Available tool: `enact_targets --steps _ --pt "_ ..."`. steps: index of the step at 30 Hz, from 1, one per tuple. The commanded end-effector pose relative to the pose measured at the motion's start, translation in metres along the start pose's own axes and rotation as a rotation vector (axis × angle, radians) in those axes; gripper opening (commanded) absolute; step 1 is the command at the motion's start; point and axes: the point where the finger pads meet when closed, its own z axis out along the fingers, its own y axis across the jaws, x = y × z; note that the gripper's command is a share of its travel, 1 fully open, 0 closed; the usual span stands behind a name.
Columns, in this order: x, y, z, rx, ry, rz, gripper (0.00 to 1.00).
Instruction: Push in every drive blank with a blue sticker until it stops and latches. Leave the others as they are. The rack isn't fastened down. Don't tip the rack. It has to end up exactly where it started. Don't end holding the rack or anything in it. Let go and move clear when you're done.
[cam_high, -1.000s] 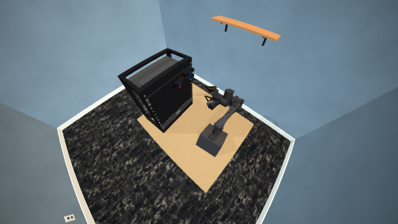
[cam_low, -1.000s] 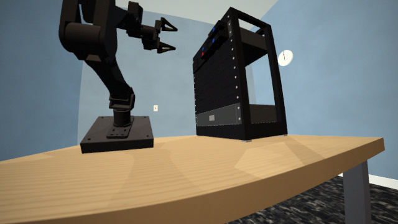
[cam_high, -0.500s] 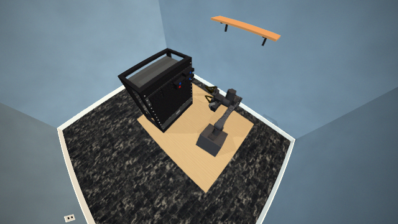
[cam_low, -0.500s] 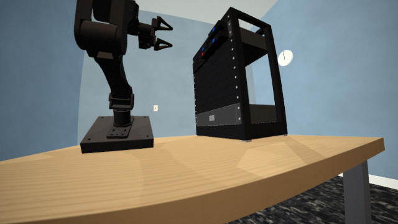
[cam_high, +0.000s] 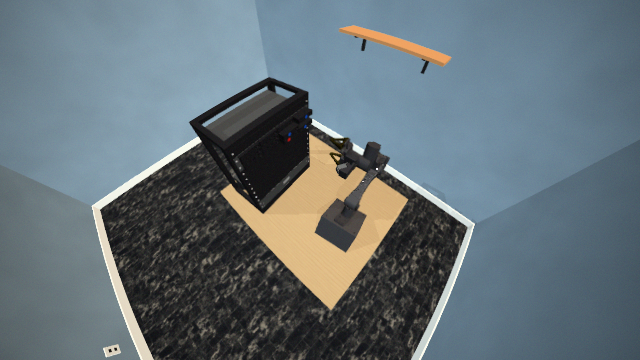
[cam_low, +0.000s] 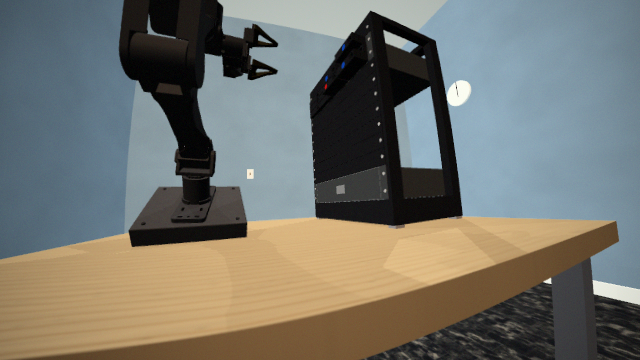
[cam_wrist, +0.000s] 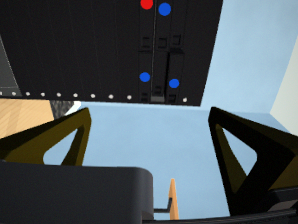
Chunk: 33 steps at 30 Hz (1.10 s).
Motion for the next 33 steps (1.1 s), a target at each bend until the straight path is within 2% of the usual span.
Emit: enact_targets --steps 1,5,8,13,15,16,18,23,30,32,33 --pt "0.003 -0.006 -0.001 0.016 -0.005 0.045 1.0" --pt "0.003 -0.005 0.002 0.01 0.005 0.041 1.0" --pt "-0.008 -0.006 0.005 0.008 0.004 0.005 1.0" --pt "-0.015 -0.006 0.017 0.009 0.005 0.003 1.0" --pt "-0.015 -0.006 0.017 0.009 0.005 0.003 1.0" --pt "-0.005 -0.006 0.018 0.015 0.008 0.039 1.0" --pt "-0.02 -0.006 0.028 0.009 0.006 0.003 1.0" --pt "-0.033 -0.007 0.056 0.011 0.007 0.002 1.0" --pt "-0.059 -0.007 0.11 0.015 0.008 0.012 1.0" --pt "-0.059 -0.007 0.11 0.015 0.008 0.012 1.0" --pt "-0.054 -0.02 0.116 0.032 0.017 0.041 1.0"
